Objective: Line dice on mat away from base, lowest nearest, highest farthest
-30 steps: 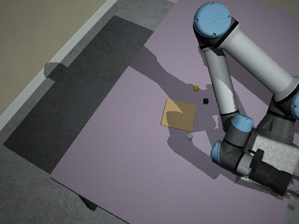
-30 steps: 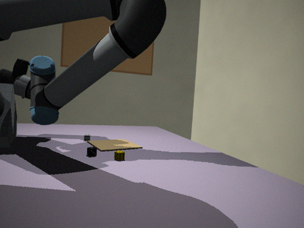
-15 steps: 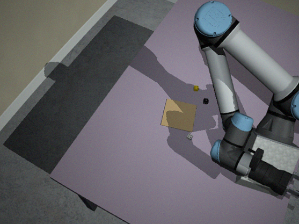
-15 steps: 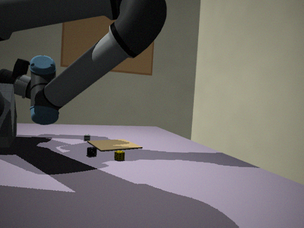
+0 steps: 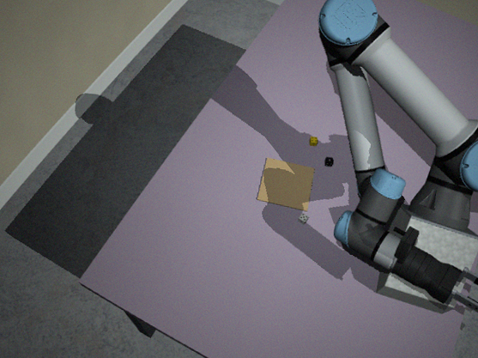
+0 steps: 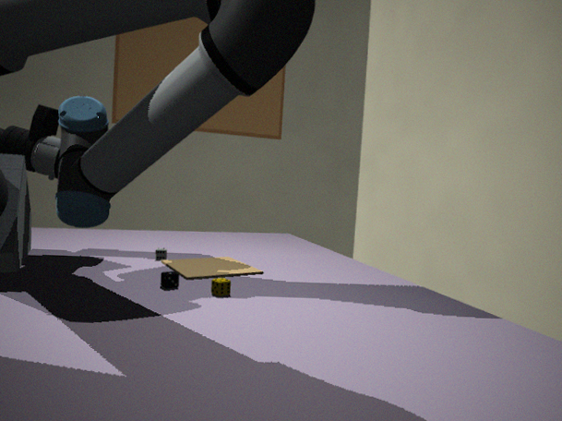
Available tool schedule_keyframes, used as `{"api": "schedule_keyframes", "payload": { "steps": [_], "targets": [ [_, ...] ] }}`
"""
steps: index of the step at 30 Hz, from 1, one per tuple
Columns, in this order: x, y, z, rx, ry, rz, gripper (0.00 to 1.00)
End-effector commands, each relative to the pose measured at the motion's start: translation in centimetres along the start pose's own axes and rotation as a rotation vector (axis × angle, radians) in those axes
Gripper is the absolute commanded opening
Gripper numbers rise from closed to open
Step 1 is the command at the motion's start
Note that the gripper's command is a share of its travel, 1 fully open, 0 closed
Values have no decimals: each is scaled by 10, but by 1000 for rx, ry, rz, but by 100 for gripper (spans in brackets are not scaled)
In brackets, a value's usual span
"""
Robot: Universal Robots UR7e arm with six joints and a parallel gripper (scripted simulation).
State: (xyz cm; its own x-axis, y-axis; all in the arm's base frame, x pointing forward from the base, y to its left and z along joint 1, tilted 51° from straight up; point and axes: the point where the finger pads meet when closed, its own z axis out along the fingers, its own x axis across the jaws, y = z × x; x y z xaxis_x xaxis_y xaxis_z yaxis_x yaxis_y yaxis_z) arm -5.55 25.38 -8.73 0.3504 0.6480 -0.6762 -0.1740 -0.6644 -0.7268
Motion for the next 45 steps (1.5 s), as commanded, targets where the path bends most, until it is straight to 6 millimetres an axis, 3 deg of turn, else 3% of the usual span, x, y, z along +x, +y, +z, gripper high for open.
{"api": "schedule_keyframes", "payload": {
  "steps": [1,23,38,40,45],
  "targets": [
    [-4,-1,-11,-29,26,20,100],
    [-30,-4,-68,-198,148,131,100],
    [-61,-11,-138,-396,301,262,100],
    [-61,-11,-138,-396,301,262,100],
    [-75,-14,-167,-479,371,322,100]
  ]
}}
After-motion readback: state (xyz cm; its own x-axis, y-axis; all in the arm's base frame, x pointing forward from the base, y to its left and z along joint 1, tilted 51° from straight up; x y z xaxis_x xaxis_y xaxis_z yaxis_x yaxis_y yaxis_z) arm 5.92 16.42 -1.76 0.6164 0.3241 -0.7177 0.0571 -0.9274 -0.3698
